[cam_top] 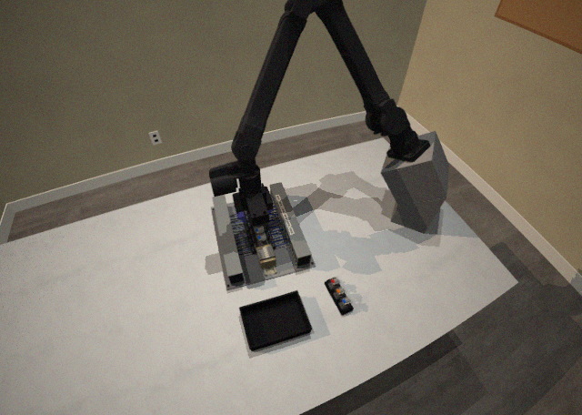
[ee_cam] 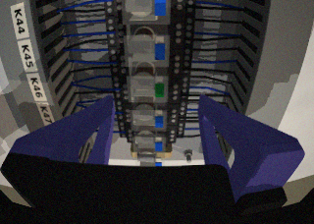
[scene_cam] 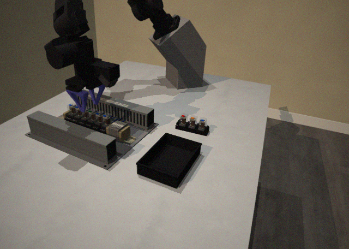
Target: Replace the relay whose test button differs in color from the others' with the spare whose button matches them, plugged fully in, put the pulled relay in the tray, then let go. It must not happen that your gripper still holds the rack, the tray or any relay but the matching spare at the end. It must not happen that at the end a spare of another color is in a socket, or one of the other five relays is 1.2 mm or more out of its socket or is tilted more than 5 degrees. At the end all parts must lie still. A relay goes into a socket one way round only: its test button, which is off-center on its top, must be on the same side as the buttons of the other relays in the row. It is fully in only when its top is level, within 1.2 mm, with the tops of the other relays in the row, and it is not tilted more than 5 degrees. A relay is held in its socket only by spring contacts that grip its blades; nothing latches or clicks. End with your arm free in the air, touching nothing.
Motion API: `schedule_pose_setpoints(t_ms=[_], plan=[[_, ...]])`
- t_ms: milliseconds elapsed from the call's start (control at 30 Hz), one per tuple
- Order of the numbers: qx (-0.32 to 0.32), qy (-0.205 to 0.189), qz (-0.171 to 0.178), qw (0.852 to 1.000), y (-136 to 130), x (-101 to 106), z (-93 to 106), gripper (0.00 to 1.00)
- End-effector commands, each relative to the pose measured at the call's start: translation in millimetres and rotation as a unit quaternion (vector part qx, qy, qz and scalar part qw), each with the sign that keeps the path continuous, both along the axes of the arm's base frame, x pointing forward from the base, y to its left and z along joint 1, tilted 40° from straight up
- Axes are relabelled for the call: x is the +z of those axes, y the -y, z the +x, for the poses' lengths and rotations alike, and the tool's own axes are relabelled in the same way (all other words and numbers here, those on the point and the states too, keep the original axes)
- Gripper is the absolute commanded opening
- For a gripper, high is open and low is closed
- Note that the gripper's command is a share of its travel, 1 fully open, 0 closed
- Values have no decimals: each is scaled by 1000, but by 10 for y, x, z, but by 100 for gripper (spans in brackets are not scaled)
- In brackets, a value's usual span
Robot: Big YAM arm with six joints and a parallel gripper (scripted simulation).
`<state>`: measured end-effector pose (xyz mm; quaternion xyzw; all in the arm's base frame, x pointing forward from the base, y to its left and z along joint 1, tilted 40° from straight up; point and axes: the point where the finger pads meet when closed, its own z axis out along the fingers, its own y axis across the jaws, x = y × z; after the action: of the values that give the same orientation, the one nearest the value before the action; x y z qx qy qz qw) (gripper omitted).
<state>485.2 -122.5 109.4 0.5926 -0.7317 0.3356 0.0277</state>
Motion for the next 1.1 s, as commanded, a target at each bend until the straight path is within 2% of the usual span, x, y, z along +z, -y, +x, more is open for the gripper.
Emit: schedule_pose_setpoints(t_ms=[0,567,1067], plan=[[9,15,0,1000,-81,79,41,59],[10,8,1,1000,-117,-84,17,59],[7,9,2,1000,-93,-73,18,59]])
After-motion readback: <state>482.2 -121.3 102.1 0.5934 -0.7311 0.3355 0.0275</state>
